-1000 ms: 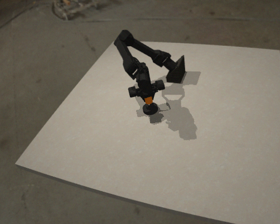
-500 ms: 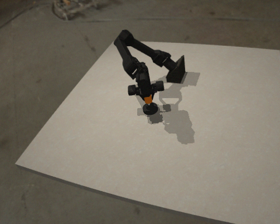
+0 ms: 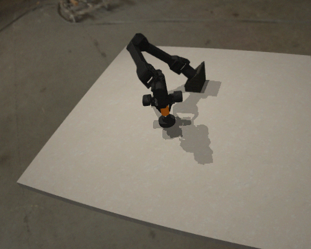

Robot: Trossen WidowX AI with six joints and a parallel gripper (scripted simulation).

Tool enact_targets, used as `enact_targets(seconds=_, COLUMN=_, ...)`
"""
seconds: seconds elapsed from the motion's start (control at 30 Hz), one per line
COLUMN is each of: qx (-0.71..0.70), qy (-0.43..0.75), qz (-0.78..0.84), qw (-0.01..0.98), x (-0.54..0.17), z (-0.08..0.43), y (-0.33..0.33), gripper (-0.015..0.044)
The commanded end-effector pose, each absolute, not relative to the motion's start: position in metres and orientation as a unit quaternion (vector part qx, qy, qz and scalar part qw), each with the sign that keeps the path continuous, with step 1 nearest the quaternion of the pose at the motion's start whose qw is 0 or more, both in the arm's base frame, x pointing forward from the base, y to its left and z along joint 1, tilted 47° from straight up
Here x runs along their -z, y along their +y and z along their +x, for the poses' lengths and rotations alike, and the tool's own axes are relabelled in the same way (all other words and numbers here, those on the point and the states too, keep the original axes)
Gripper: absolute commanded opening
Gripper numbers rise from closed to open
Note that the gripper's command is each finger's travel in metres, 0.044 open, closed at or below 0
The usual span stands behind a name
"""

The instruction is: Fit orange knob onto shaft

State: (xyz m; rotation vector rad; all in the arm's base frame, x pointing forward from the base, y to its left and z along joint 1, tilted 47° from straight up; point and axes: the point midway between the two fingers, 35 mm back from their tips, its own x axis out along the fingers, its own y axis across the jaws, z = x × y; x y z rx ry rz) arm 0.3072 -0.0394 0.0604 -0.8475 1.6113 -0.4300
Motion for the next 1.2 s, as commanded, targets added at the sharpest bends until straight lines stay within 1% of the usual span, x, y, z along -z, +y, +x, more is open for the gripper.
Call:
enact_targets(seconds=0.0, qx=0.188, qy=0.692, qz=-0.365, qw=0.594, x=-0.0616, z=0.3072, y=-0.0393, gripper=0.0)
enact_targets(seconds=0.2, qx=0.191, qy=0.691, qz=-0.362, qw=0.596, x=-0.0653, z=0.3068, y=-0.038, gripper=0.0)
enact_targets(seconds=0.43, qx=0.259, qy=0.668, qz=-0.3, qw=0.629, x=-0.0635, z=0.308, y=-0.0372, gripper=0.0)
enact_targets(seconds=1.17, qx=0.268, qy=0.665, qz=-0.292, qw=0.633, x=-0.0654, z=0.3067, y=-0.0384, gripper=0.0)
